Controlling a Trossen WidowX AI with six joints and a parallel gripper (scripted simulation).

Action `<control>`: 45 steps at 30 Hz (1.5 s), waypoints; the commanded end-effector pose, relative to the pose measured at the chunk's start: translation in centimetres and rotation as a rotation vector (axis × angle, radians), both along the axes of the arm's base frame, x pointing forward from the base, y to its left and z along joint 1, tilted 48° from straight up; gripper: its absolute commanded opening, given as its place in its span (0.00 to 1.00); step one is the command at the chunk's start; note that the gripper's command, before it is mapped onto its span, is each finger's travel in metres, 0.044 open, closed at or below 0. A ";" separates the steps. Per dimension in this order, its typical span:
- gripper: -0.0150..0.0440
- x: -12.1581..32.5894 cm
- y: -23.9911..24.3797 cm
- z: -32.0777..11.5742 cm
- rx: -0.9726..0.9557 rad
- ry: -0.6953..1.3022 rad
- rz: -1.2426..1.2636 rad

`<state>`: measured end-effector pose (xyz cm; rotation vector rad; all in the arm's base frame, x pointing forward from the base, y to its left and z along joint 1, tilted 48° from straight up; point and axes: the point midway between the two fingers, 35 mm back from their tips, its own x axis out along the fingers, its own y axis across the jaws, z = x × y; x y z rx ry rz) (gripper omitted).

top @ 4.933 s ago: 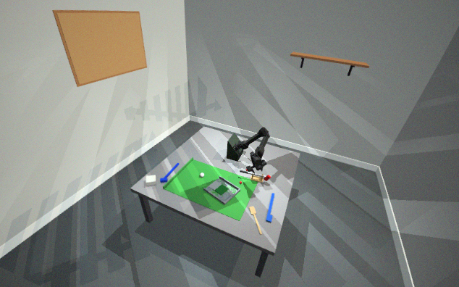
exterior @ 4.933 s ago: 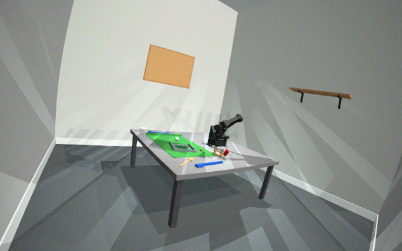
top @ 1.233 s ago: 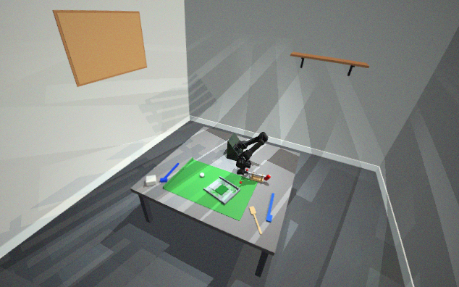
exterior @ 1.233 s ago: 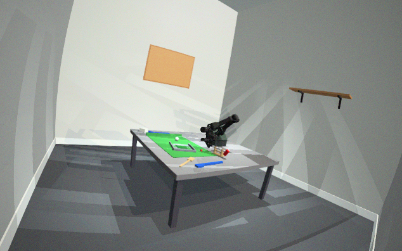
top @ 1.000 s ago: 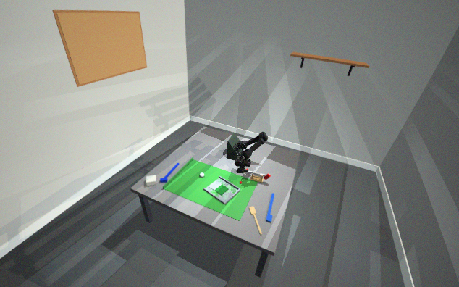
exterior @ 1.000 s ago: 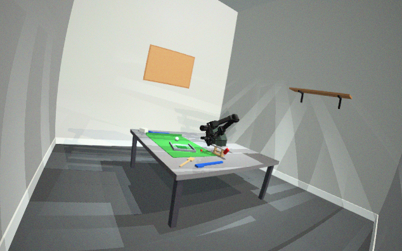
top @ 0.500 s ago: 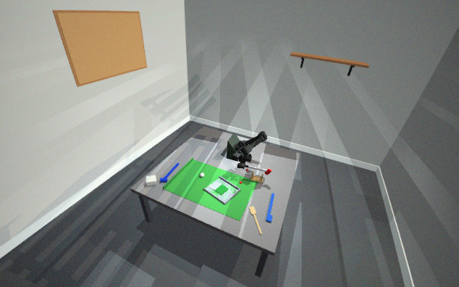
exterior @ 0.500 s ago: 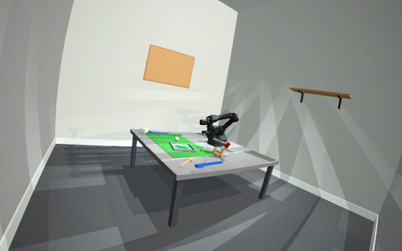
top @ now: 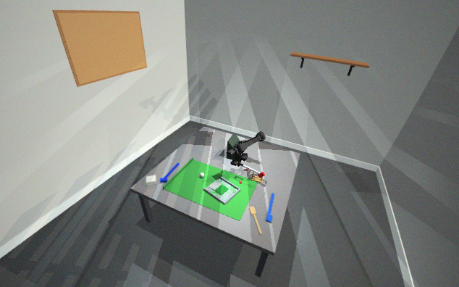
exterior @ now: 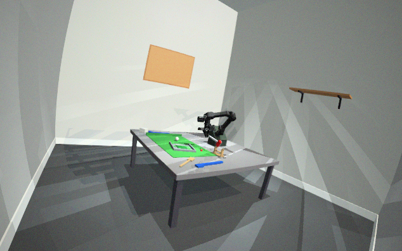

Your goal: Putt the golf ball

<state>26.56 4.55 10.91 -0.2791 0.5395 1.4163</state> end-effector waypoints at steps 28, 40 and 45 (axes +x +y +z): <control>0.25 -3.5 -16.6 -14.7 -0.094 0.991 -0.774; 0.25 -8.2 -20.4 -20.0 -0.058 1.362 -1.028; 0.25 -8.5 -20.5 -20.3 -0.056 1.381 -1.041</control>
